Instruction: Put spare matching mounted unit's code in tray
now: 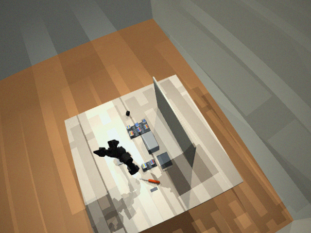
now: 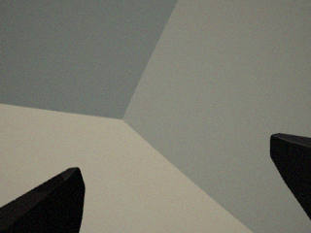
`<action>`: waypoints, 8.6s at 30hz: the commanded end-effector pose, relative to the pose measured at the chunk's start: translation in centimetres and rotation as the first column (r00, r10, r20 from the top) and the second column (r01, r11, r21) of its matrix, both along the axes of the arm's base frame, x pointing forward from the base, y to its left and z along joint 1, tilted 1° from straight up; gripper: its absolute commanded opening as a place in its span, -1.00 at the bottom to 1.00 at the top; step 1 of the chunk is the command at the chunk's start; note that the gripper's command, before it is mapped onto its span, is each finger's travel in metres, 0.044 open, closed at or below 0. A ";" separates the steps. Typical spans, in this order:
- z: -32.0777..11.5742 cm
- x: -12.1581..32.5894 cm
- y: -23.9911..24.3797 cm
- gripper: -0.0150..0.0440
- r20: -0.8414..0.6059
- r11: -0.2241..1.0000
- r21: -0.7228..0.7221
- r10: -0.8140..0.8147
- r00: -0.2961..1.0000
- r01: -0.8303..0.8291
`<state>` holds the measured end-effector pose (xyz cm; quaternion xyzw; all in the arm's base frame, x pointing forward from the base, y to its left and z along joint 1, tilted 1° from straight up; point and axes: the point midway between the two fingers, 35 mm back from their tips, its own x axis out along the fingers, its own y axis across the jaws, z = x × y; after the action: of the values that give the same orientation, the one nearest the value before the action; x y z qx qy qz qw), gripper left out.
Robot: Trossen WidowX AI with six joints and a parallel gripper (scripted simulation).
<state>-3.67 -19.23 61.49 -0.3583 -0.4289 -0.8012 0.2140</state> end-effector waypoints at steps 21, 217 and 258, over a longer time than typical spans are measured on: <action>2.7 -4.0 17.9 1.00 0.119 0.730 -0.144 -0.657 0.744 0.668; -53.3 34.9 42.7 -0.49 0.655 0.818 0.085 0.384 -0.650 0.569; -40.7 35.4 40.0 -0.49 0.640 0.805 0.115 0.388 -0.663 0.581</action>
<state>31.00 21.84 20.50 0.4844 -0.4841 -0.4925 -0.5371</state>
